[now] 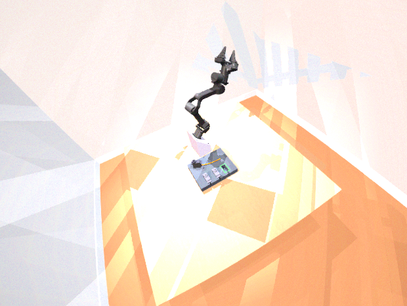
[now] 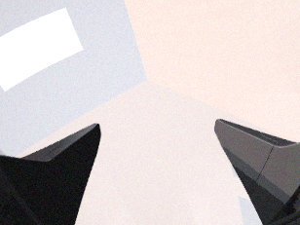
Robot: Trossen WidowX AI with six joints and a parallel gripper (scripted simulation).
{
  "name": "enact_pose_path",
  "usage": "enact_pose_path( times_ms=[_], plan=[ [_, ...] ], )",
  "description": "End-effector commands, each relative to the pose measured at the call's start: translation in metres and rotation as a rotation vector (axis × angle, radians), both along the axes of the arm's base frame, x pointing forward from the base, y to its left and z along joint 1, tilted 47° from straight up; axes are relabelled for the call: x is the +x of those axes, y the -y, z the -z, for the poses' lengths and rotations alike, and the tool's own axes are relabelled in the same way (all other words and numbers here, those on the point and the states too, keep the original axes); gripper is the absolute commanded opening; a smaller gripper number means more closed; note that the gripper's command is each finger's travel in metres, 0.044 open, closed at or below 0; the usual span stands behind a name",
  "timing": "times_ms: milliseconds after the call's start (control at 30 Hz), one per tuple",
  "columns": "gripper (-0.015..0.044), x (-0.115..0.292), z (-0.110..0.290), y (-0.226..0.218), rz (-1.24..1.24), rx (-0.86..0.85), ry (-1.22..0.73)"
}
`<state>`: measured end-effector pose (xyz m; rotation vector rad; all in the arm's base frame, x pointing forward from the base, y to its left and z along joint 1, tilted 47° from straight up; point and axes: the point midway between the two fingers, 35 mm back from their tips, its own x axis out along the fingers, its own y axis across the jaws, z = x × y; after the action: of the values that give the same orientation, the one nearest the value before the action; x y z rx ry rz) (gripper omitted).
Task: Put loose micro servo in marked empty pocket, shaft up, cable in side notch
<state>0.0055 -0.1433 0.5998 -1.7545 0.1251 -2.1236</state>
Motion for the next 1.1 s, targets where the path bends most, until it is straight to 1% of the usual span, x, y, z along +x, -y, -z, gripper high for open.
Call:
enact_pose_path(
  times_ms=[0, 600, 800, 1067],
  plan=[
    [0.0440, -0.006, -0.003, -0.014, 0.039, -0.035, -0.002],
    [0.0440, -0.032, -0.014, -0.089, 0.303, -0.219, -0.001],
    [0.0440, -0.035, -0.014, -0.119, 0.386, -0.293, -0.004],
    [0.0440, -0.035, -0.013, -0.160, 0.566, -0.381, -0.015]
  ],
)
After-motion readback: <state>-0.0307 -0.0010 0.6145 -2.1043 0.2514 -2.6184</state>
